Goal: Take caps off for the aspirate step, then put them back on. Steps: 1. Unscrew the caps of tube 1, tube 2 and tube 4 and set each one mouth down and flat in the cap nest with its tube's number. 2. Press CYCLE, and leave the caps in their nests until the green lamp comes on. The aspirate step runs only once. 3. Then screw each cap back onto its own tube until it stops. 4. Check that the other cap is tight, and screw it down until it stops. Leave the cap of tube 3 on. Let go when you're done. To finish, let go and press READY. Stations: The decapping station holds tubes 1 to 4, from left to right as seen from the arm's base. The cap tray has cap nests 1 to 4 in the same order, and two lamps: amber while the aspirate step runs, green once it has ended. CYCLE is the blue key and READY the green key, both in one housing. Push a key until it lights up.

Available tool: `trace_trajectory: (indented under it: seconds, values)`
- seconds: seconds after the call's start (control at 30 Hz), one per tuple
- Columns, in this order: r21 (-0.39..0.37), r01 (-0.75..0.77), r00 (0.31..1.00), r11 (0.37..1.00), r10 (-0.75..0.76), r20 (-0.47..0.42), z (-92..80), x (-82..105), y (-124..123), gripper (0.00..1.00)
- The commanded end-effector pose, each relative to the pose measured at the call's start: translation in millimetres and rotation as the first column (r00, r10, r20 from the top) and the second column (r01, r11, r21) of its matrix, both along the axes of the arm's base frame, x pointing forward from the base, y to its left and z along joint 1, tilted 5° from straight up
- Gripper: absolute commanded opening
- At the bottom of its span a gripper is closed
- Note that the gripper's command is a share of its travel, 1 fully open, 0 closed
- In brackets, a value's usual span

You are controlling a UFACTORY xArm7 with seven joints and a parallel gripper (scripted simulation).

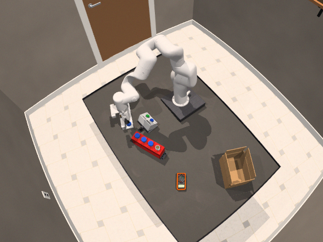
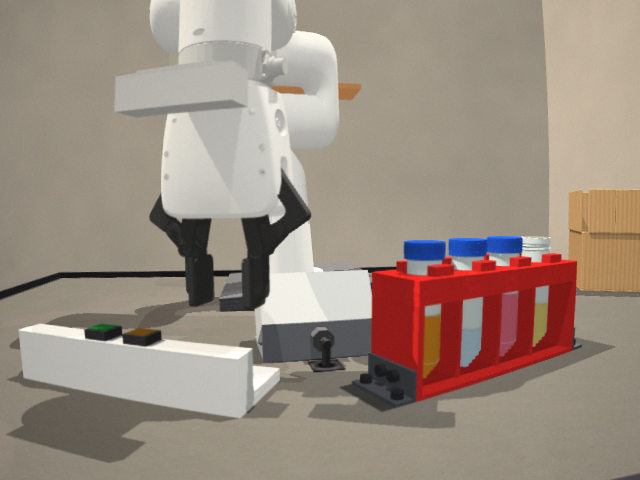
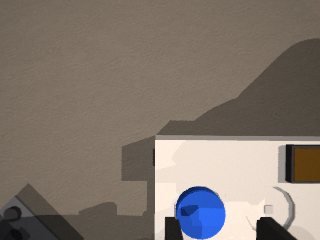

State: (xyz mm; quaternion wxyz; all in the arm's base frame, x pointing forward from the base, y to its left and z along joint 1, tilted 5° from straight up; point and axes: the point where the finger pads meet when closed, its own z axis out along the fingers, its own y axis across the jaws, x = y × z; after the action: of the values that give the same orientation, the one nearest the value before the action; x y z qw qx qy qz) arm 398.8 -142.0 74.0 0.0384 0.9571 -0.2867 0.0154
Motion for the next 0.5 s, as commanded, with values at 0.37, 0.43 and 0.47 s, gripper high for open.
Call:
trace_trajectory:
  seconds: [0.37, 0.43, 0.47]
  values:
    - [-0.004, 0.000, 1.000, 1.000, 0.000, 0.000, 76.3, -0.2, 7.5, 0.46]
    - [-0.004, 0.000, 1.000, 1.000, 0.000, 0.000, 84.3, -0.2, 8.2, 0.46]
    - [-0.004, 0.000, 1.000, 1.000, 0.000, 0.000, 84.3, -0.2, 8.2, 0.46]
